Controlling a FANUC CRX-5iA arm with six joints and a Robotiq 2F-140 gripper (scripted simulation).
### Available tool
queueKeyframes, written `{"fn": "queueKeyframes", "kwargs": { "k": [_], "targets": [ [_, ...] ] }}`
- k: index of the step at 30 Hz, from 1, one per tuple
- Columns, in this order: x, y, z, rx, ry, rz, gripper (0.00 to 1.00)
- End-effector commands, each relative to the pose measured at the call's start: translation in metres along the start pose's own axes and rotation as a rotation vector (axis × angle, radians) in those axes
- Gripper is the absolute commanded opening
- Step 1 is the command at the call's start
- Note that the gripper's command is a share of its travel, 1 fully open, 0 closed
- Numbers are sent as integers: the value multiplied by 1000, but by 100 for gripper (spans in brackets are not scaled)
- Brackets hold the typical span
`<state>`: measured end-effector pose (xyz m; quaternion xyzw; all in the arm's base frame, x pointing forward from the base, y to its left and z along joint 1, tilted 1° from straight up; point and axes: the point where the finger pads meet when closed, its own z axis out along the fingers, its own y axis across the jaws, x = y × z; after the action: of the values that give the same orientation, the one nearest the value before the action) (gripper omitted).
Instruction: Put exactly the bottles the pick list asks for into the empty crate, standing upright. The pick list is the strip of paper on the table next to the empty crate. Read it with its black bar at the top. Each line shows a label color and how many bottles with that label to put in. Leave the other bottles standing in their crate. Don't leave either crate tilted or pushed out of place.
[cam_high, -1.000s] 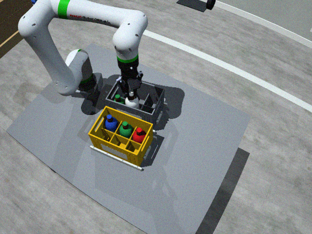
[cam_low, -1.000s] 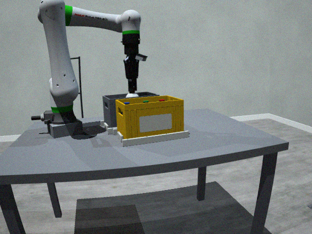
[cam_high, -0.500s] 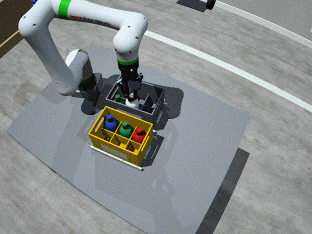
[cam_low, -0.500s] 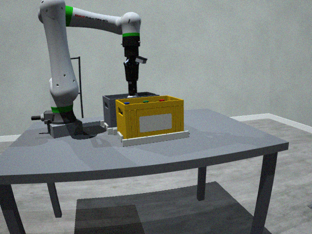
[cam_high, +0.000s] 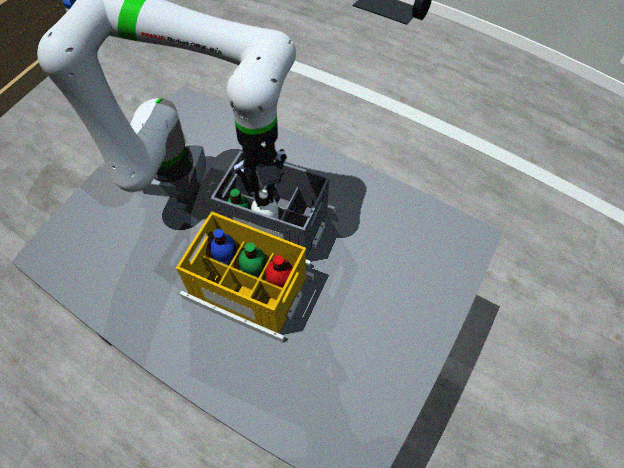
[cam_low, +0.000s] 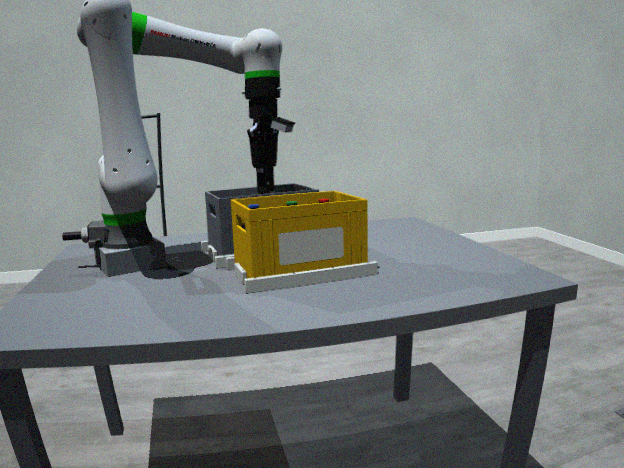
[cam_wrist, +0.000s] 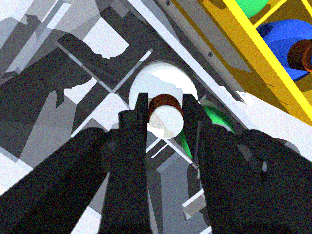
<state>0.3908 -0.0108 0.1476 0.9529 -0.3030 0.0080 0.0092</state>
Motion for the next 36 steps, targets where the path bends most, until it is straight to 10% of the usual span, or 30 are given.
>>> {"fn": "queueKeyframes", "kwargs": {
  "k": [1,36],
  "targets": [
    [1,0,3,1,2,0,10],
    [1,0,19,1,2,0,10]
  ]
}}
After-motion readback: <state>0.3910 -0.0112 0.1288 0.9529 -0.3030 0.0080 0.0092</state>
